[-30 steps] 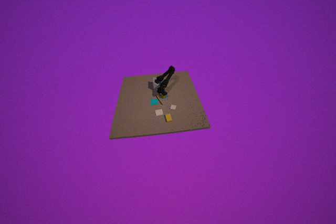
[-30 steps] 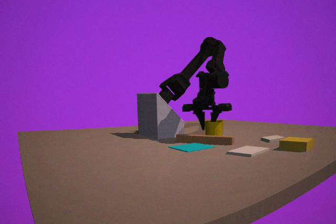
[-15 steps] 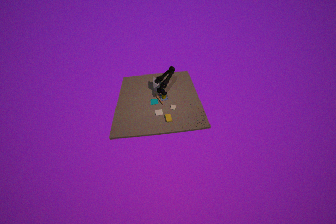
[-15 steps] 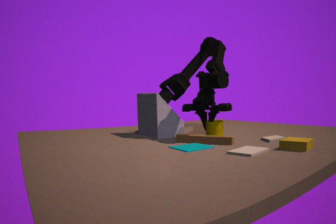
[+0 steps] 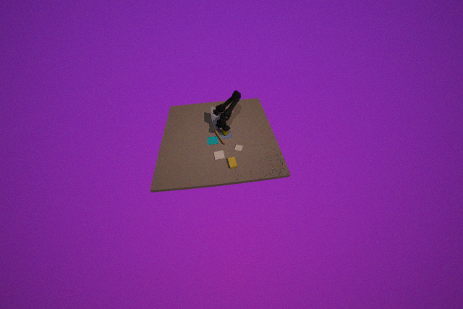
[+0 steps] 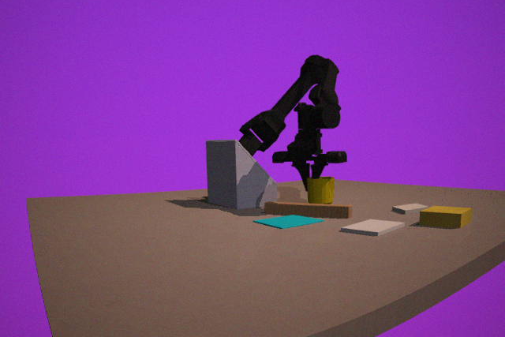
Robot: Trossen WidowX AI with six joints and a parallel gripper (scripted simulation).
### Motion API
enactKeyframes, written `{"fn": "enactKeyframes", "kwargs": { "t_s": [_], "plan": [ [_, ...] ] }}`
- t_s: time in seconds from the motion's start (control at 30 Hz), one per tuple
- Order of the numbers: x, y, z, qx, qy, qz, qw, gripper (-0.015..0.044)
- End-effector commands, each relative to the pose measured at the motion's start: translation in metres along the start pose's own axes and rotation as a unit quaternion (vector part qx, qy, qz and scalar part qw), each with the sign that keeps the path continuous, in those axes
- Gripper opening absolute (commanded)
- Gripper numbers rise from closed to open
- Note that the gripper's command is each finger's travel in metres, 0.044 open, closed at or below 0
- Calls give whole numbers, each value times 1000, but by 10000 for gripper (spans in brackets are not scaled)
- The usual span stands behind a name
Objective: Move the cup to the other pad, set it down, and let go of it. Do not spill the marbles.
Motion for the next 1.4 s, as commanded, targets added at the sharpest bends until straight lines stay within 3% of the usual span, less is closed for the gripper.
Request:
{"fn": "enactKeyframes", "kwargs": {
  "t_s": [0.0,0.4,1.37],
  "plan": [
    [3,0,-14,-5,4,-7,1000,0],
    [-4,1,-42,-2,3,-4,1000,0],
    [-6,11,-40,1,1,1,1000,0]
  ]
}}
Point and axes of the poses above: the point midway between the two fingers, 35 mm back from their tips, its own z axis out along the fingers, its own x axis across the jaws, y = z × x, the point moved 8 cm from there along -z, back along the fingers, and after that the axes turned 4 degrees about z, right-handed, at the moved point
